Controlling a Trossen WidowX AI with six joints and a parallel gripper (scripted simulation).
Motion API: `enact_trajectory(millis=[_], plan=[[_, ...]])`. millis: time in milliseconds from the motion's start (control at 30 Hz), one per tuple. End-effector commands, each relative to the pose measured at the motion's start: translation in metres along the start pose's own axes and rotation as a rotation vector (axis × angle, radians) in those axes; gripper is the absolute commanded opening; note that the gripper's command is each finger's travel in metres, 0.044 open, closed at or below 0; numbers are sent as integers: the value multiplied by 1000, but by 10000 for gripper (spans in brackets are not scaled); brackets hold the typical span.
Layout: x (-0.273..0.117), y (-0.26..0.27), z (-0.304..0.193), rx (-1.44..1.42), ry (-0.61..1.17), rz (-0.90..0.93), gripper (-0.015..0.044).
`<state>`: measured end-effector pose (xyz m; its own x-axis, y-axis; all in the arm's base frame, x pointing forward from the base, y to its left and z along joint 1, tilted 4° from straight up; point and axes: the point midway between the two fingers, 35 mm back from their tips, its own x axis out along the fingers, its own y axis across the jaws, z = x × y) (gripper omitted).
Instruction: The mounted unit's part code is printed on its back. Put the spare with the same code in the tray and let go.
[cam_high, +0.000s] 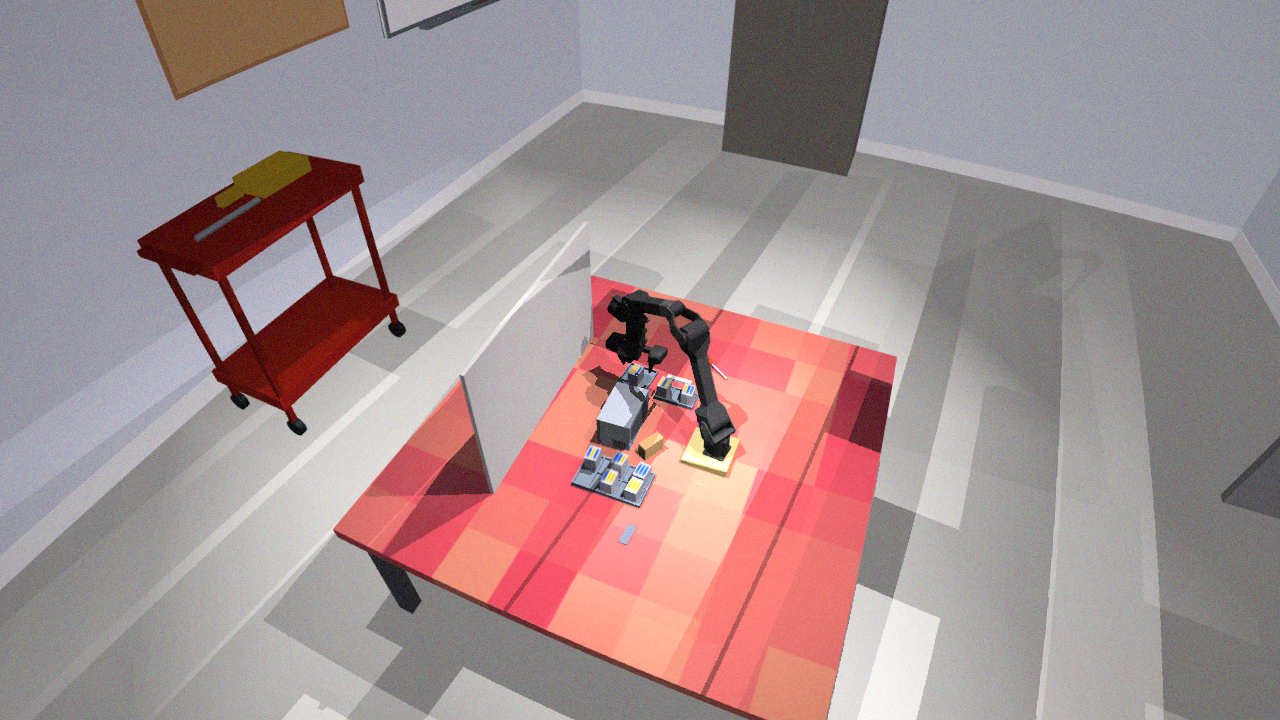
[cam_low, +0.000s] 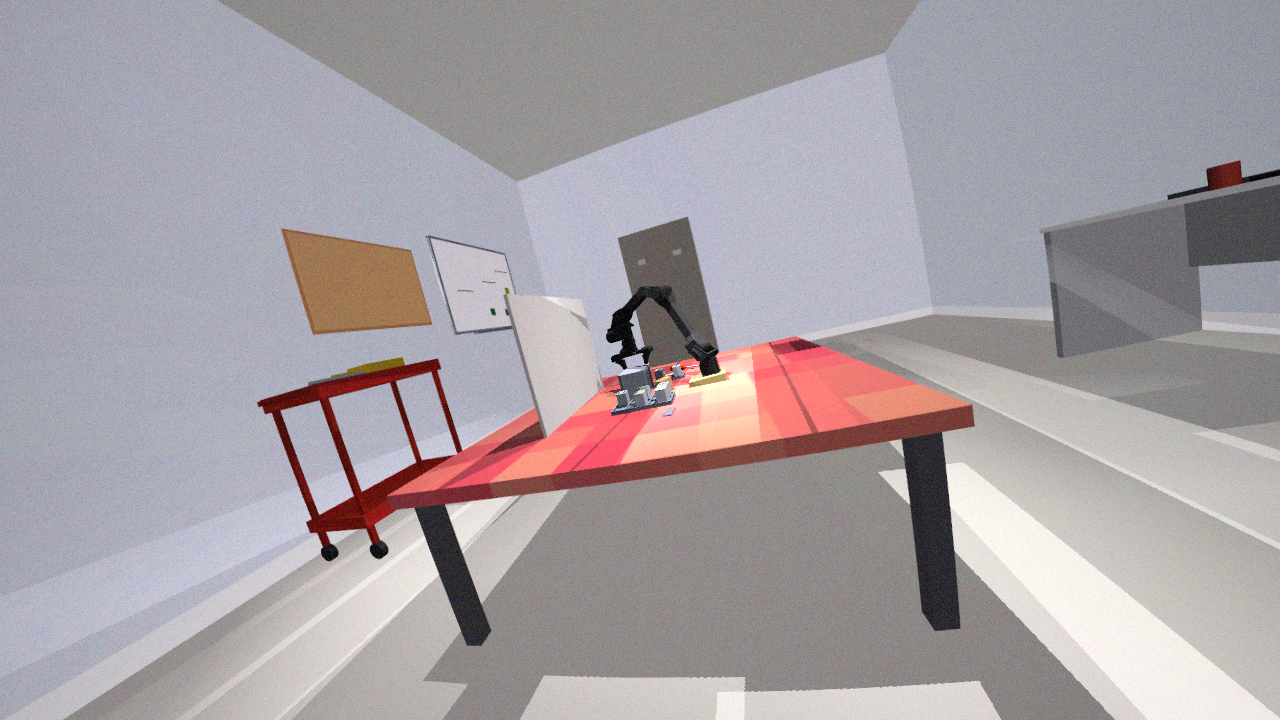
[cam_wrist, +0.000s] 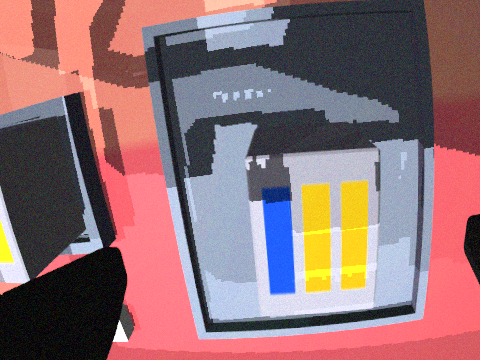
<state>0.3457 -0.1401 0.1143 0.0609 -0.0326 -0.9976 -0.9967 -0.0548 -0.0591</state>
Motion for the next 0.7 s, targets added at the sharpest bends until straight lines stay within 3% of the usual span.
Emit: enact_trajectory(millis=[0,667], plan=[[-61,0,0,-3,16,-42,440],[-67,0,0,0,25,-53,440]])
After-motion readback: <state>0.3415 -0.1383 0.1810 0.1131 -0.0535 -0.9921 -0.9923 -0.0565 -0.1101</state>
